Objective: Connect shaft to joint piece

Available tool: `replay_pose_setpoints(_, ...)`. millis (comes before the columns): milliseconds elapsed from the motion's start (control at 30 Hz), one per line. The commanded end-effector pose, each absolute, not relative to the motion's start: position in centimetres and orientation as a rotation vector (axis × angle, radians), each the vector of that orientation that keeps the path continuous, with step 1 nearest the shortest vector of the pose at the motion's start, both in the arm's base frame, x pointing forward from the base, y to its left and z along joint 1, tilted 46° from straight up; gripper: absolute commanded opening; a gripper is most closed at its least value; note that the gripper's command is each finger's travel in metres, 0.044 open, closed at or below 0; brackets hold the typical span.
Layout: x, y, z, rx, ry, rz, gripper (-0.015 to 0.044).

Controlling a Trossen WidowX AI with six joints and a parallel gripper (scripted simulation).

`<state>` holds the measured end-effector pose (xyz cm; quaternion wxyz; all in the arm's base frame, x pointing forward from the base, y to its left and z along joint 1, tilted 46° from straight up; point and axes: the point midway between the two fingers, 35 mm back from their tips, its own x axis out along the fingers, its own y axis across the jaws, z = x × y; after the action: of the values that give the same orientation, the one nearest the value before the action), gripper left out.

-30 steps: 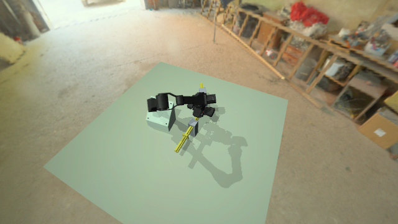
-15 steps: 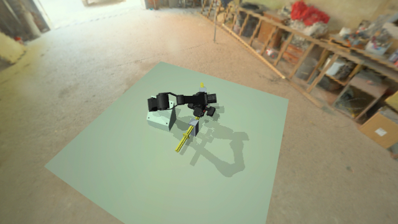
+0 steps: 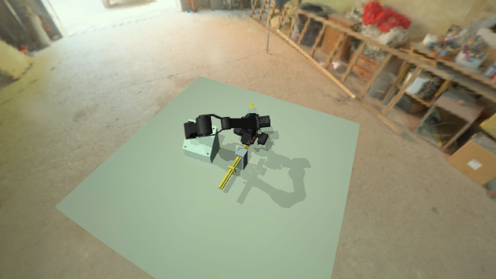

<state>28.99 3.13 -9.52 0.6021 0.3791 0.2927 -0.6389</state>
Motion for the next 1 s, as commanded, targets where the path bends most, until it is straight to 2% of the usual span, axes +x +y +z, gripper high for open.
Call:
replay_pose_setpoints(0,29.0,3.7,-9.5,0.796,0.607,-1.526,0.044)
replay_pose_setpoints(333,29.3,5.4,-8.0,0.551,0.363,-1.564,0.044)
replay_pose_setpoints(700,29.3,5.4,-7.9,0.549,0.359,-1.556,0.044)
replay_pose_setpoints(967,29.4,6.7,-6.6,0.404,0.552,-1.486,0.044)
